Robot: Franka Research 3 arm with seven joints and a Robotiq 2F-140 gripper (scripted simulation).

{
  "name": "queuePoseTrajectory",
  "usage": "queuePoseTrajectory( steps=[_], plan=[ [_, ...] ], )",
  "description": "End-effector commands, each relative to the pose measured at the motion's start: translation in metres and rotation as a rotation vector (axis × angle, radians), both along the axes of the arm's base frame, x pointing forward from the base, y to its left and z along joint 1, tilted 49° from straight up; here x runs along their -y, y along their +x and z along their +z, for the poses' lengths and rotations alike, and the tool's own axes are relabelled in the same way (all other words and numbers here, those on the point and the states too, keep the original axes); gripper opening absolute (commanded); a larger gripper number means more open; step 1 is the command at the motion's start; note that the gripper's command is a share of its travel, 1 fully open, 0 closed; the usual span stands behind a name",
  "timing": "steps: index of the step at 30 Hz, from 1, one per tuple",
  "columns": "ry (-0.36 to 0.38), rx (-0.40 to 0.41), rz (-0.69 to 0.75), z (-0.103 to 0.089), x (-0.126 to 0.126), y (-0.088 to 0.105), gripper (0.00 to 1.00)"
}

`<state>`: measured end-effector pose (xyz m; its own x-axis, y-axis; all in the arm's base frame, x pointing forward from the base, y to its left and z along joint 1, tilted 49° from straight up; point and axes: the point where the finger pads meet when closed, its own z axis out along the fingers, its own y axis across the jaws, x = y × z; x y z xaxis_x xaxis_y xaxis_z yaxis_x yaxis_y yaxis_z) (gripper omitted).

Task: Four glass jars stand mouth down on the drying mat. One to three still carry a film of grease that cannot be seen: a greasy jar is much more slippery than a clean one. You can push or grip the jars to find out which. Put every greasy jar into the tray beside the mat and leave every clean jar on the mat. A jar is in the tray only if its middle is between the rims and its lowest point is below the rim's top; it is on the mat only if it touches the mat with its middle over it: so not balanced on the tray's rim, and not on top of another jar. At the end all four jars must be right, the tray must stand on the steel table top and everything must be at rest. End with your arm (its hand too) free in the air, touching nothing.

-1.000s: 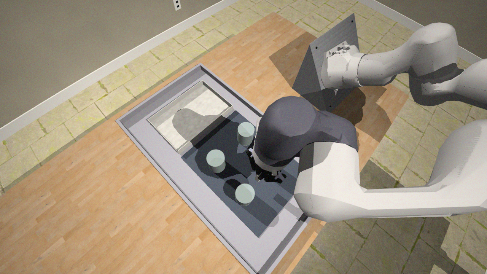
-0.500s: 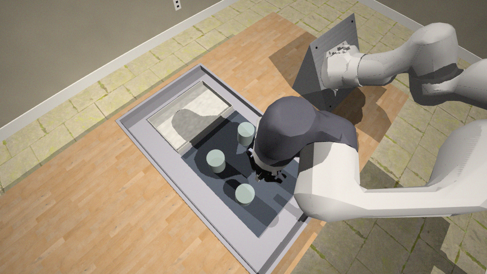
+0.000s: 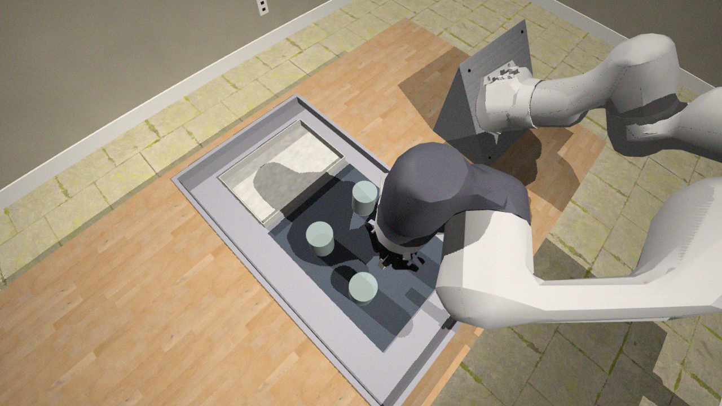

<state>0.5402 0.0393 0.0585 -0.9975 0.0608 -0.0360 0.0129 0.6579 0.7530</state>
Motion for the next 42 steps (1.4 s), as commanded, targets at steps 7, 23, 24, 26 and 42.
queuePoseTrajectory(
  steps=[7, 23, 24, 26, 42],
  plan=[
    [0.000, 0.004, 0.002, 0.001, -0.001, 0.000, 0.00],
    [0.000, 0.004, 0.002, 0.051, 0.056, -0.005, 0.00],
    [0.000, 0.004, 0.002, 0.051, 0.056, -0.005, 0.00],
    [0.000, 0.004, 0.002, 0.039, 0.066, -0.009, 0.00],
    [0.000, 0.004, 0.002, -0.045, 0.137, -0.037, 0.00]
  ],
)
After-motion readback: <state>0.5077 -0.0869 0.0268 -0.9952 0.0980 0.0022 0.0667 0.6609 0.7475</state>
